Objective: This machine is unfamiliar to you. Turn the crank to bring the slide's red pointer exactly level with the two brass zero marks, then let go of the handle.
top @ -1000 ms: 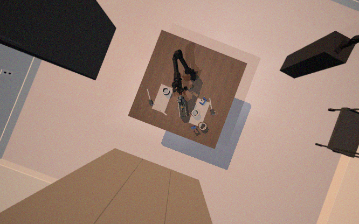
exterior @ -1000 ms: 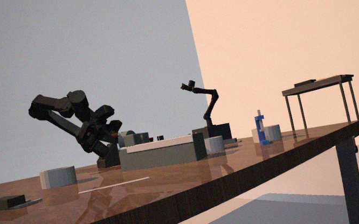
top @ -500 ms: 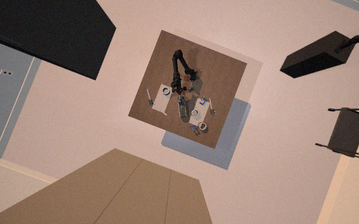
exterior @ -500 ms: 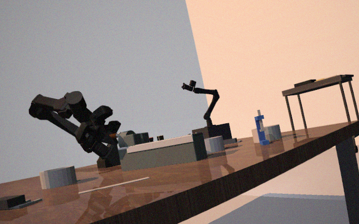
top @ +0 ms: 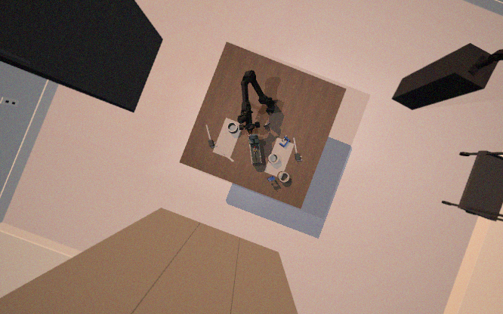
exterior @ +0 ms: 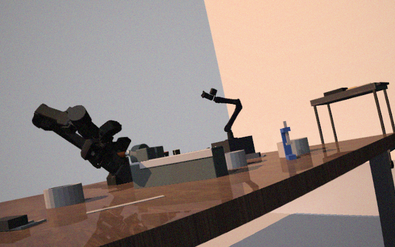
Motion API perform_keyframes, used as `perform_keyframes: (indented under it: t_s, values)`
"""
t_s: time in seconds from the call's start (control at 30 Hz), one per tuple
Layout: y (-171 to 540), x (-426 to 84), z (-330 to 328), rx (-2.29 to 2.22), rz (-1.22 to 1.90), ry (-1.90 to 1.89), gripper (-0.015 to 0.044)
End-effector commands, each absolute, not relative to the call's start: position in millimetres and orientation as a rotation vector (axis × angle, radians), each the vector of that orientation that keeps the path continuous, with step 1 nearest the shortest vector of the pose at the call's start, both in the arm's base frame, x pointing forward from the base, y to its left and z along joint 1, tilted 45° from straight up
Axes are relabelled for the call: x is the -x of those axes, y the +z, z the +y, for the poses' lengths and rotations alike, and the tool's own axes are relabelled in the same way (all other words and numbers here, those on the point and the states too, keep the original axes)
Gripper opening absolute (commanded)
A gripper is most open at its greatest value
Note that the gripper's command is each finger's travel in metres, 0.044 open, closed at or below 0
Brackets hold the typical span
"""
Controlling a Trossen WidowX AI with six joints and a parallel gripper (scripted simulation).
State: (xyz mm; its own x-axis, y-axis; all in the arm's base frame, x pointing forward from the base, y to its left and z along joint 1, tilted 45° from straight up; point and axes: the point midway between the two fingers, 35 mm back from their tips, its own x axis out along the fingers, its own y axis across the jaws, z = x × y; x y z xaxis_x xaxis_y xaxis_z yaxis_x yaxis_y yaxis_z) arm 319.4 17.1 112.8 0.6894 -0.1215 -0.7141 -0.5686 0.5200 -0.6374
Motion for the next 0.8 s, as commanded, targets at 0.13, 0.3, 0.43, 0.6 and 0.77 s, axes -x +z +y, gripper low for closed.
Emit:
perform_keyframes:
  t_s: [0.13, 0.3, 0.43, 0.6, 0.77]
  values:
    - [106, -325, 3, 1.011, 0.795, 0.290, 0.0000]
    - [99, -326, -2, 1.011, 0.795, 0.290, 0.0000]
    - [93, -326, -5, 1.012, 0.795, 0.290, 0.0000]
    - [86, -325, -7, 1.012, 0.795, 0.290, 0.0000]
    - [80, -323, -8, 1.012, 0.795, 0.290, 0.0000]
